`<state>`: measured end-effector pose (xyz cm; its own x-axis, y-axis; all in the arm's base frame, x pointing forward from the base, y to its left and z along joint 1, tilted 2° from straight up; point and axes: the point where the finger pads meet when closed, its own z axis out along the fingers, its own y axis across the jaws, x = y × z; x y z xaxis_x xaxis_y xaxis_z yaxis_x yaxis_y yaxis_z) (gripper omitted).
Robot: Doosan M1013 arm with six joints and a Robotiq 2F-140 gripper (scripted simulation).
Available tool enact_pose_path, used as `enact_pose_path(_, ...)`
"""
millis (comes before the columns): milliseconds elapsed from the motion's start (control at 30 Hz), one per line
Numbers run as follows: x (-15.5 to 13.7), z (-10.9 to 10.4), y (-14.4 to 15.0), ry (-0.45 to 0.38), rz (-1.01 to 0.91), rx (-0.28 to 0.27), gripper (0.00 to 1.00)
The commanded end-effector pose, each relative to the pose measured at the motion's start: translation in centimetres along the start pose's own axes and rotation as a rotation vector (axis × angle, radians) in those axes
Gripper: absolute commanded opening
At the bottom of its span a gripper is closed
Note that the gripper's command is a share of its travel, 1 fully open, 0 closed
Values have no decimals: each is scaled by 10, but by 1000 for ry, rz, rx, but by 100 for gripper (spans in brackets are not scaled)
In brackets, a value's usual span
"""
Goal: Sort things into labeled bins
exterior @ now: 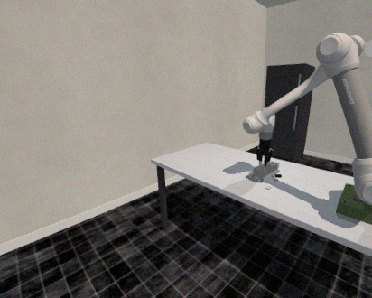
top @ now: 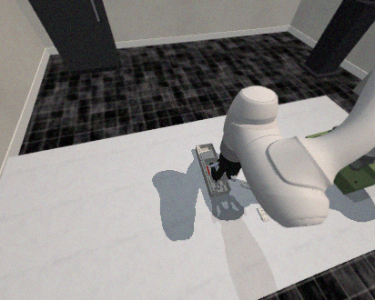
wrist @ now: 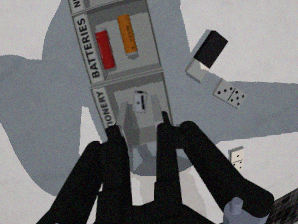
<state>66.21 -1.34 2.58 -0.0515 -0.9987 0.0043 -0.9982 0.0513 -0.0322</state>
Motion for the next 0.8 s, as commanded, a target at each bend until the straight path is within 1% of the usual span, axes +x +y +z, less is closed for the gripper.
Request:
enact_pose_path(0,0,-4,0,0,0,0,18)
enact_pose_path(133,0,-9,0,0,0,0,18)
enact_pose_path(300,0,-33,0,0,0,0,18)
enact_pose_path(500,0,-33,0,0,0,0,18)
enact_pose_path(533,3,-33,8,0,50,0,23)
enact_pose_path(767,26,-37,61,-2,337,-1,23)
